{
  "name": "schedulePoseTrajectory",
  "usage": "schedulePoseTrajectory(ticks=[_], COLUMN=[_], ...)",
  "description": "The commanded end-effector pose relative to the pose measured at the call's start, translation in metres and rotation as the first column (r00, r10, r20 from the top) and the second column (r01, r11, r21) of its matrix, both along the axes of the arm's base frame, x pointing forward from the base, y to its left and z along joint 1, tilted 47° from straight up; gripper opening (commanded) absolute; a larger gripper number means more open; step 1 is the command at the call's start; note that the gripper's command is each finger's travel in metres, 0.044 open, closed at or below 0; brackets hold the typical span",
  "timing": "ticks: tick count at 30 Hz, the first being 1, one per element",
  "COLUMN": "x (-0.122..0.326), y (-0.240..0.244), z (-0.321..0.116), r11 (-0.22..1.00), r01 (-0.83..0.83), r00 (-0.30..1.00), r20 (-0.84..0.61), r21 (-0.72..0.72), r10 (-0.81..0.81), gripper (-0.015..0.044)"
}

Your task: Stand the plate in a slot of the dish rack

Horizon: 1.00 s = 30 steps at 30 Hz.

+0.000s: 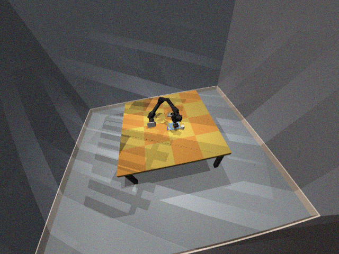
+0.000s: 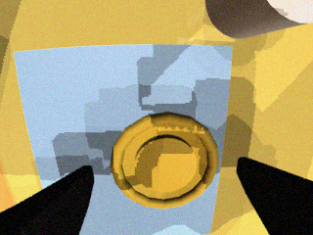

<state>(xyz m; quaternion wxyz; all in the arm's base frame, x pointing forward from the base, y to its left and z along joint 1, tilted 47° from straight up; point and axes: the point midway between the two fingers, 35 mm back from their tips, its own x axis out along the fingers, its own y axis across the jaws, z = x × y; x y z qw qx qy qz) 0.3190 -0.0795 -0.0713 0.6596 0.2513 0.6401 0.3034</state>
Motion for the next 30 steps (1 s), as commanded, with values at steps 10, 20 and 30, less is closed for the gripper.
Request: schedulePoseTrajectory(ticks=[10, 20, 30], x=[-0.0031, -0.0031, -0.0031], y=[0.0146, 0.0146, 0.0146], z=[-0.0146, -0.0146, -0.0146], r11=[1.000, 1.000, 1.000], r01=[0.004, 0.004, 0.004], r00=[1.000, 1.000, 1.000], r20=[-0.006, -0.006, -0.006], r21=[0.007, 0.007, 0.007], r10=[-0.004, -0.004, -0.004], gripper=[0.0400, 0.0354, 0.0287])
